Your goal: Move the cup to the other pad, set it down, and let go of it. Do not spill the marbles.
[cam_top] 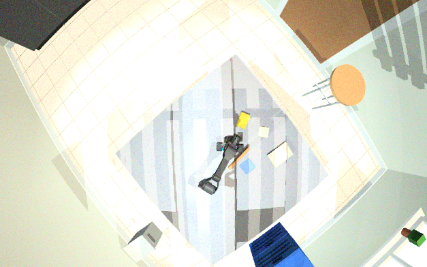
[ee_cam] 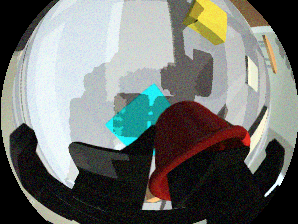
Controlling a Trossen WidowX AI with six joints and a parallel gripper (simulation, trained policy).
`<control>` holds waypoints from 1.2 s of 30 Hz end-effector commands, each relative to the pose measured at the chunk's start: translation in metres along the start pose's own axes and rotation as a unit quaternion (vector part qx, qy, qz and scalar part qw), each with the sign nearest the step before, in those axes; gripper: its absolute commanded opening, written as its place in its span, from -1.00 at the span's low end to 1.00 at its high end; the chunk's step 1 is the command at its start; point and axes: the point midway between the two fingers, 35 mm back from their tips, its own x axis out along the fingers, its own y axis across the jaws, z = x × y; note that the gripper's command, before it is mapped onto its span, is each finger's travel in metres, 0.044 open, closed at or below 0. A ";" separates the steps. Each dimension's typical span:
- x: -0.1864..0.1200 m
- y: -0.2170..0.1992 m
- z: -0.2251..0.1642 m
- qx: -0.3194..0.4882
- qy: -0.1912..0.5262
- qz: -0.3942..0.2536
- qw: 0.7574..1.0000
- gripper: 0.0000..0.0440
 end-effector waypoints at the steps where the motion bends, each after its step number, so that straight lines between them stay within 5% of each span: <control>1: 0.006 0.005 -0.003 0.003 0.001 -0.002 1.000 -1.00; 18: 0.031 0.023 -0.017 0.016 0.014 -0.002 1.000 -0.78; 23: 0.021 0.020 -0.011 0.022 -0.015 -0.004 1.000 -0.44; 36: -0.004 0.025 -0.015 0.023 -0.057 0.002 0.998 -0.22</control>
